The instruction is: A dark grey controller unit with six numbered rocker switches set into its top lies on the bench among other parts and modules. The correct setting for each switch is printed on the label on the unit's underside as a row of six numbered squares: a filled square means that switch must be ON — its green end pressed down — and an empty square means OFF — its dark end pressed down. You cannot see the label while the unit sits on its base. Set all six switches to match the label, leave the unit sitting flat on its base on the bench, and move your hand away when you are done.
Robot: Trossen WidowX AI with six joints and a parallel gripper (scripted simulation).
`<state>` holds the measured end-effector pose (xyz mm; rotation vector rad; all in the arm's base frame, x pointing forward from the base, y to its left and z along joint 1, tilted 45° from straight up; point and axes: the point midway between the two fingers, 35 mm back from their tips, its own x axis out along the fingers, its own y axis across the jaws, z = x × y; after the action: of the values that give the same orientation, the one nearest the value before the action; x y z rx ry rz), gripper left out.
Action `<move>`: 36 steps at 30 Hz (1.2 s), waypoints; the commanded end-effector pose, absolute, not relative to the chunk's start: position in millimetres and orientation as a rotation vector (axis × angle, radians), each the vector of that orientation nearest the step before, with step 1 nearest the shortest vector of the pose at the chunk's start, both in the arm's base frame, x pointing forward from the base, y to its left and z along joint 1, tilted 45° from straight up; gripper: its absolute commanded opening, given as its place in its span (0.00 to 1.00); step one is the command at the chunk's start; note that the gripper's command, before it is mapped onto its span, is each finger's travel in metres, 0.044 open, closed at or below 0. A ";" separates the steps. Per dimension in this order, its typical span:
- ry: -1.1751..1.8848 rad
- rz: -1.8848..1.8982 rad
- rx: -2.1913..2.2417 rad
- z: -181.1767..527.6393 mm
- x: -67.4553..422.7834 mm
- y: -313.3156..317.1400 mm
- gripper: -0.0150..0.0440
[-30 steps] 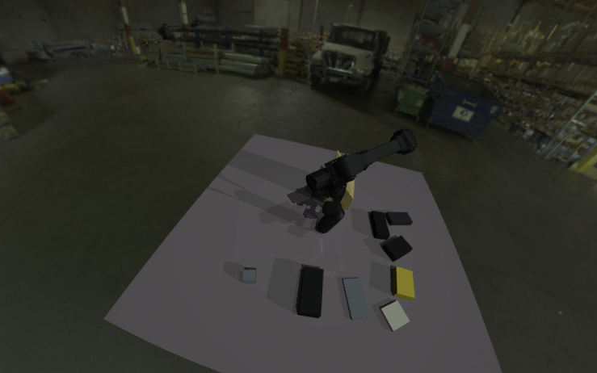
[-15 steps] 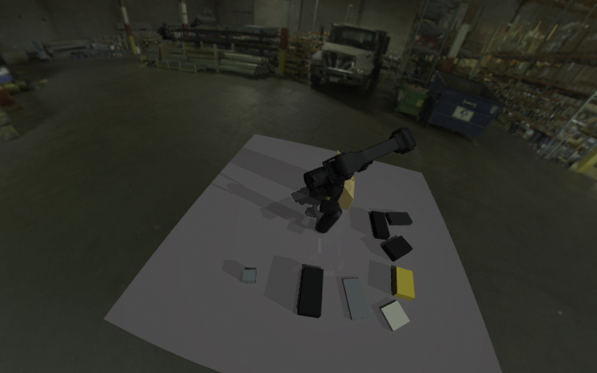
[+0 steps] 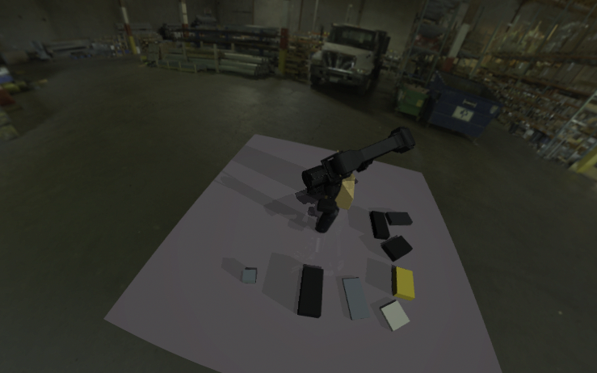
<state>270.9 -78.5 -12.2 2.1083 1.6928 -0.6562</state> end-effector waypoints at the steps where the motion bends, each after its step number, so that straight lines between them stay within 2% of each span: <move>1: 1.694 -0.676 2.081 -19.2 270.3 -80.4 0.83; 36: 1.648 -0.751 2.024 -39.4 266.5 -97.1 0.83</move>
<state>267.4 -98.1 -32.3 2.0480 1.6363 -0.7319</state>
